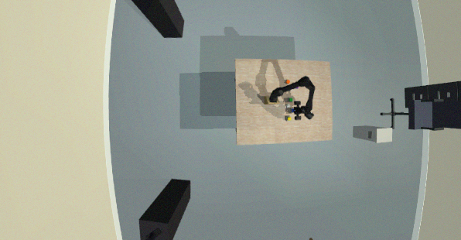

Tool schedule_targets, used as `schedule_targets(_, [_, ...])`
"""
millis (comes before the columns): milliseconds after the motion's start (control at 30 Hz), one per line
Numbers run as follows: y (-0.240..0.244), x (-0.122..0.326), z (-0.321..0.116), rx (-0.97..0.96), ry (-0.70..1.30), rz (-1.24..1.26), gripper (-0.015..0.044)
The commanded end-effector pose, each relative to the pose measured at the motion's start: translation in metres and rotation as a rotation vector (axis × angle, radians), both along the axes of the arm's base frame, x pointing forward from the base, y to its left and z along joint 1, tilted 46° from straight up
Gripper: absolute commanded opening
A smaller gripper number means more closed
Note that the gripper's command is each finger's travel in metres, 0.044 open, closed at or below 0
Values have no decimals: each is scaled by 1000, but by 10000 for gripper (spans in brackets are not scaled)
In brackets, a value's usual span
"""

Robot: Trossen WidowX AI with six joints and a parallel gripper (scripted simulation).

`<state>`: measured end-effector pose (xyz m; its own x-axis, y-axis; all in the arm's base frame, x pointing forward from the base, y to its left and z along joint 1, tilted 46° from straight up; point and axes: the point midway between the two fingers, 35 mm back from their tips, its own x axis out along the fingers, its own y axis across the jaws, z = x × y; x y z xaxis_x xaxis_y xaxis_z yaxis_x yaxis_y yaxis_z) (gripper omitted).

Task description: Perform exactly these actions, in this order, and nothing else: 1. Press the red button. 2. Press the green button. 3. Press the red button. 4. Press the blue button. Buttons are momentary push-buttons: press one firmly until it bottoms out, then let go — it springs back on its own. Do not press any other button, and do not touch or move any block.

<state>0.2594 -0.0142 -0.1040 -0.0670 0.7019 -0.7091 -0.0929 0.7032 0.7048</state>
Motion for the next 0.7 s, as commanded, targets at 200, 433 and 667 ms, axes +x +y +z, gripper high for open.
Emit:
schedule_targets(200, [-22, 2, 26, 4, 8, -3, 46])
schedule_targets(433, [32, 30, 119, -29, 7, -12, 230])
schedule_targets(667, [104, 10, 223, -16, 4, -13, 400])
